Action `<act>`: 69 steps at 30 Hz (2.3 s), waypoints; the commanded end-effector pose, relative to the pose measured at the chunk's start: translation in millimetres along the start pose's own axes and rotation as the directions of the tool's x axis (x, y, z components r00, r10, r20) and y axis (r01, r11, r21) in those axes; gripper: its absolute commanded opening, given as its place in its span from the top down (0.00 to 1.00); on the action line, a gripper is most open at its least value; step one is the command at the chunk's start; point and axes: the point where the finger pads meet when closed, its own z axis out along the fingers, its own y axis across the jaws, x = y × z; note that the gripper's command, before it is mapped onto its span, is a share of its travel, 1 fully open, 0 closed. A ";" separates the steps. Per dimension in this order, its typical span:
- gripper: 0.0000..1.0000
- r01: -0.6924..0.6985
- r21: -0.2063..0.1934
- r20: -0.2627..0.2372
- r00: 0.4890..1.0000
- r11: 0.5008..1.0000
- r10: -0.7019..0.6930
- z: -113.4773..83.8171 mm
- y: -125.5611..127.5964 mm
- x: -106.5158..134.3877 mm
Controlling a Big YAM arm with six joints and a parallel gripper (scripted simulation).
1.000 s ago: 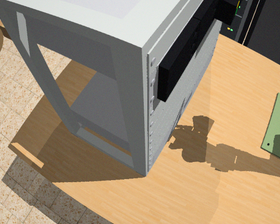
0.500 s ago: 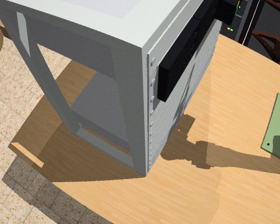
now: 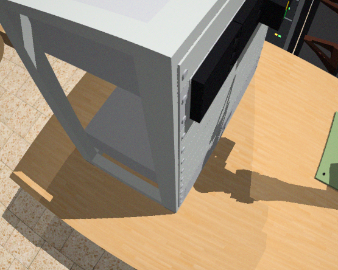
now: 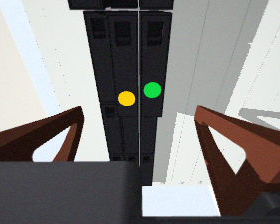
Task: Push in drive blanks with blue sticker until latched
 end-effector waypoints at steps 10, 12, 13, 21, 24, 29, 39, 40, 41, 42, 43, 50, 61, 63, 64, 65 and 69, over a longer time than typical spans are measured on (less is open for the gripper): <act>0.00 -0.001 -0.056 -0.012 1.000 0.998 0.000 -2.3 32.5 4.5; 0.00 -0.001 -0.056 -0.012 1.000 0.998 0.000 -2.3 32.5 4.5; 0.00 -0.001 -0.056 -0.012 1.000 0.998 0.000 -2.3 32.5 4.5; 0.00 -0.001 -0.056 -0.012 1.000 0.998 0.000 -2.3 32.5 4.5; 0.00 -0.001 -0.056 -0.012 1.000 0.998 0.000 -2.3 32.5 4.5; 0.00 -0.001 -0.056 -0.012 1.000 0.998 0.000 -2.3 32.5 4.5; 0.00 -0.001 -0.056 -0.012 1.000 0.998 0.000 -2.3 32.5 4.5; 0.00 -0.001 -0.056 -0.012 1.000 0.998 0.000 -2.3 32.5 4.5; 0.00 -0.001 -0.056 -0.012 1.000 0.998 0.000 -2.3 32.5 4.5; 0.00 -0.001 -0.056 -0.012 1.000 0.998 0.000 -2.3 32.5 4.5; 0.00 -0.001 -0.056 -0.012 1.000 0.998 0.000 -2.3 32.5 4.5; 0.00 0.002 -0.054 0.006 1.000 0.999 -0.002 -3.9 34.3 -5.7; 0.00 -0.003 -0.070 0.005 1.000 0.998 0.003 -11.2 48.6 -35.0; 0.00 -0.003 -0.070 0.005 1.000 0.998 0.004 -11.9 50.0 -44.7; 0.00 -0.004 -0.064 0.005 1.000 0.998 0.004 -10.1 48.9 -49.8; 0.00 -0.004 -0.061 0.005 1.000 0.998 0.004 -7.1 48.2 -55.1; 0.00 -0.005 -0.037 0.005 1.000 0.999 0.005 -4.3 39.2 -76.8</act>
